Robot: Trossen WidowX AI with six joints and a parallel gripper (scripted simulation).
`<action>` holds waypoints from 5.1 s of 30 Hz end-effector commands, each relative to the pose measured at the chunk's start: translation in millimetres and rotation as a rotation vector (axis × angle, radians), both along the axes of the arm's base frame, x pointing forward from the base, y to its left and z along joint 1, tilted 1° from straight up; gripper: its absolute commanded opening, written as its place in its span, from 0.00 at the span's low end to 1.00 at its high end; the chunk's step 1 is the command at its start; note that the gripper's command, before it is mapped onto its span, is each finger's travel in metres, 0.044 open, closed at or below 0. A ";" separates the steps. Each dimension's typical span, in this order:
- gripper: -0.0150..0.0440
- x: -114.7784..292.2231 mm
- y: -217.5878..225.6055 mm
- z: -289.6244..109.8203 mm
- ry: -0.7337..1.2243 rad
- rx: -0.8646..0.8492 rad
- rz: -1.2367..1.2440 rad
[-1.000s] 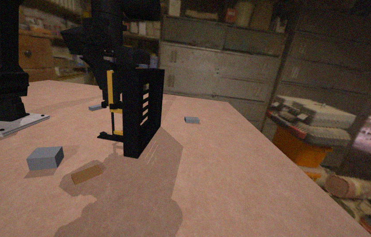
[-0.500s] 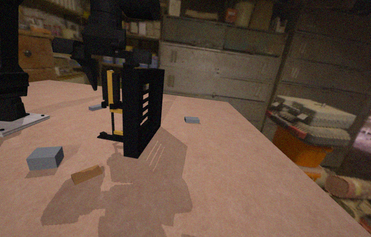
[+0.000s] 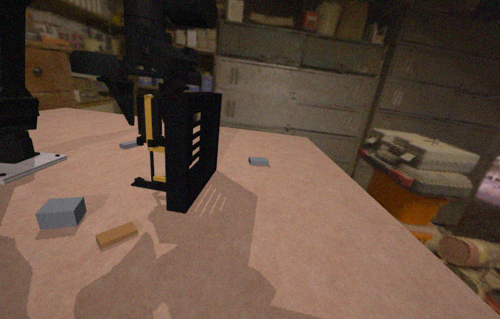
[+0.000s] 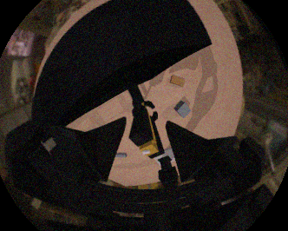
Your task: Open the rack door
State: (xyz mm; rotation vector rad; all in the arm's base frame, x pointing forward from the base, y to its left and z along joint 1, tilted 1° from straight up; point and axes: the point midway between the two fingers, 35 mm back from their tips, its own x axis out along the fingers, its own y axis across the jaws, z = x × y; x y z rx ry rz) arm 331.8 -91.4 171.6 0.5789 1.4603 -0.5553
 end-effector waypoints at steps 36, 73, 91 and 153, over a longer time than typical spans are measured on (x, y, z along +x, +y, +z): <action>0.74 0.6 0.6 -0.4 -0.009 -0.071 1.938; 0.50 0.6 0.6 -0.4 -0.010 -0.083 2.259; 0.30 0.6 0.6 -0.4 -0.010 -0.083 2.259; 0.28 -49.8 67.4 -2.5 -0.007 -0.036 1.263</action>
